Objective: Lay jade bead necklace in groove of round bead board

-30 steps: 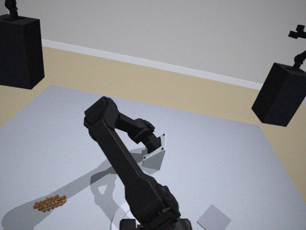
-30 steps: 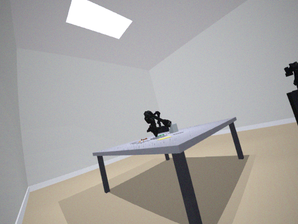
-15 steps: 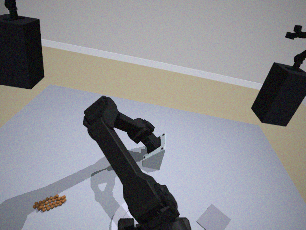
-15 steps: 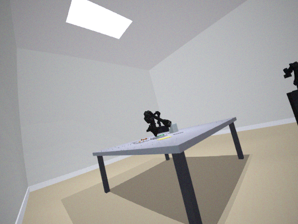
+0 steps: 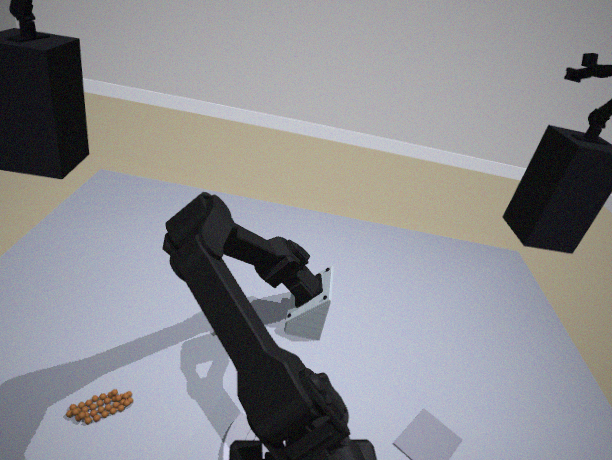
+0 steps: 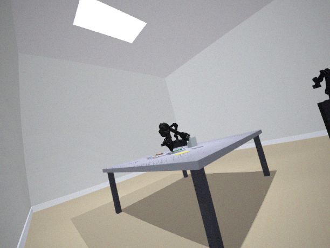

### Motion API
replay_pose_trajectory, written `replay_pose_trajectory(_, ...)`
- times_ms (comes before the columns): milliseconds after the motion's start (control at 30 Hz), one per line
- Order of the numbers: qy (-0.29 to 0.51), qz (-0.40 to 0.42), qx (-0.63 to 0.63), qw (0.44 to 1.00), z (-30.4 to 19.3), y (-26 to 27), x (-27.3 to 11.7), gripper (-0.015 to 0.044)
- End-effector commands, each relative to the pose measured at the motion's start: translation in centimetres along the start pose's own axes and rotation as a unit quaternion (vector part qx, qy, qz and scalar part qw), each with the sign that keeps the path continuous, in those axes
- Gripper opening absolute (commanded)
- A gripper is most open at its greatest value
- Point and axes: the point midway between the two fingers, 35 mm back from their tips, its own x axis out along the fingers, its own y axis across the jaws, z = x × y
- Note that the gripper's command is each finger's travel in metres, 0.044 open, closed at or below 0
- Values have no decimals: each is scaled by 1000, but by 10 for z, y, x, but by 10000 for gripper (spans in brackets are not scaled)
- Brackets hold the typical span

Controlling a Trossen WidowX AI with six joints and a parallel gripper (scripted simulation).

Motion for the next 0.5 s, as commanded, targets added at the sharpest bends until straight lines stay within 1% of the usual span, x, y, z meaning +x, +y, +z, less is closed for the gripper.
replay_pose_trajectory(0,0,-2,-2,1000,0,-1,5,0)
replay_pose_trajectory(400,0,-2,-2,1000,0,-1,5,0)
replay_pose_trajectory(467,-5,0,3,1000,2,0,2,53)
